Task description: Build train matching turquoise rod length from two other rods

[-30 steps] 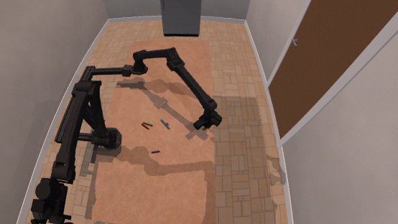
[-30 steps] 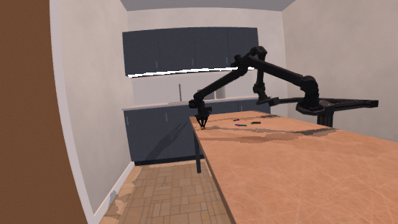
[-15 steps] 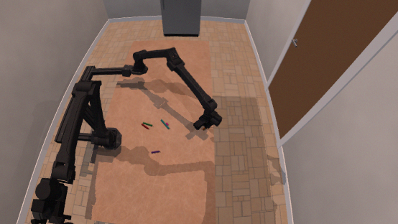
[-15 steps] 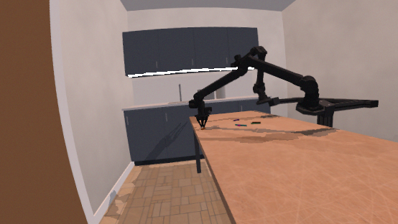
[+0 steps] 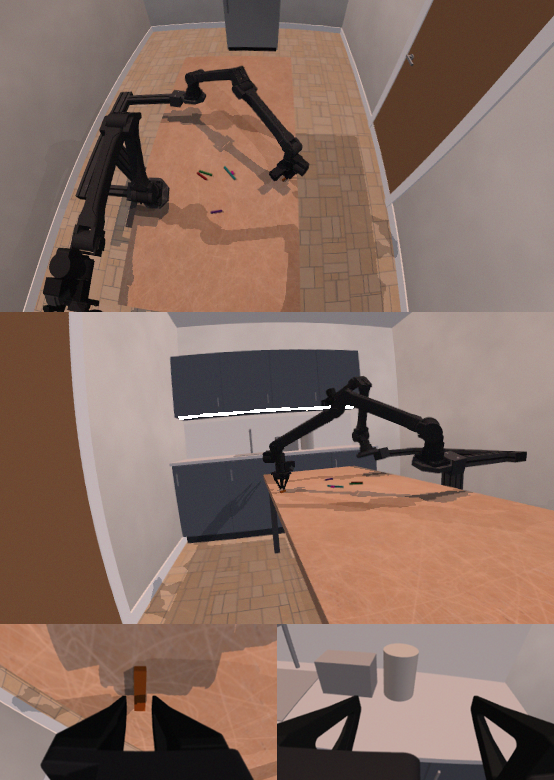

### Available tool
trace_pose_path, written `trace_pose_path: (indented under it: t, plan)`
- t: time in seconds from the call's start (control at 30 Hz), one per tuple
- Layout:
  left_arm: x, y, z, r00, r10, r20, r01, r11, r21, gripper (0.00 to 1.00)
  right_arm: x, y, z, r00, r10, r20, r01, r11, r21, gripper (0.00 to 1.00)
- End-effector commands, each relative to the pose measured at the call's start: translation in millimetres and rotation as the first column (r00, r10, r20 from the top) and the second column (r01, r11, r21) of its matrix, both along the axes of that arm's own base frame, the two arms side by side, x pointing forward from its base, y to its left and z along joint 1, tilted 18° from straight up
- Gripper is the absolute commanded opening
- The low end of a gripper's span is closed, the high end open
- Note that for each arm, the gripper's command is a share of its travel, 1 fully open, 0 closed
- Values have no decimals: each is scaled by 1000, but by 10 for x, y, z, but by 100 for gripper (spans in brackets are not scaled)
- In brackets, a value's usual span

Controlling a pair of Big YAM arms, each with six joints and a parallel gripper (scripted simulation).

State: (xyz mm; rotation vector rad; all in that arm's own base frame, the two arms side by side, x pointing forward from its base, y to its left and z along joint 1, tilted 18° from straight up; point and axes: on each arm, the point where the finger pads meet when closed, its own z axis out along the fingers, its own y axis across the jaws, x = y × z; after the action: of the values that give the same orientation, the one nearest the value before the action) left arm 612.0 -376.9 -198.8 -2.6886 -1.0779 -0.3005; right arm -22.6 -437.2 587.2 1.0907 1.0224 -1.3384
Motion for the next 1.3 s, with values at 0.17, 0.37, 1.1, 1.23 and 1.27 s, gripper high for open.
trace_pose_path:
  t: [0.17,0.37,1.1,1.23,1.27]
  plan:
    - [139,-63,201,1000,-7,28,7,1000,-17,23,-56,188,458,1000,-14,-13,13,997,-73,100]
    - [139,-63,201,1000,-7,28,7,1000,-17,23,-56,188,458,1000,-14,-13,13,997,-73,100]
    - [123,-54,200,1000,-7,26,7,1000,-15,23,-56,188,458,1000,-14,-13,13,997,-73,100]
    - [105,-44,200,1000,-7,23,8,1000,-13,23,-56,188,458,1000,-14,-13,13,997,-73,100]
    - [95,-39,199,1000,-7,22,8,1000,-13,23,-56,188,458,1000,-14,-13,13,997,-73,100]
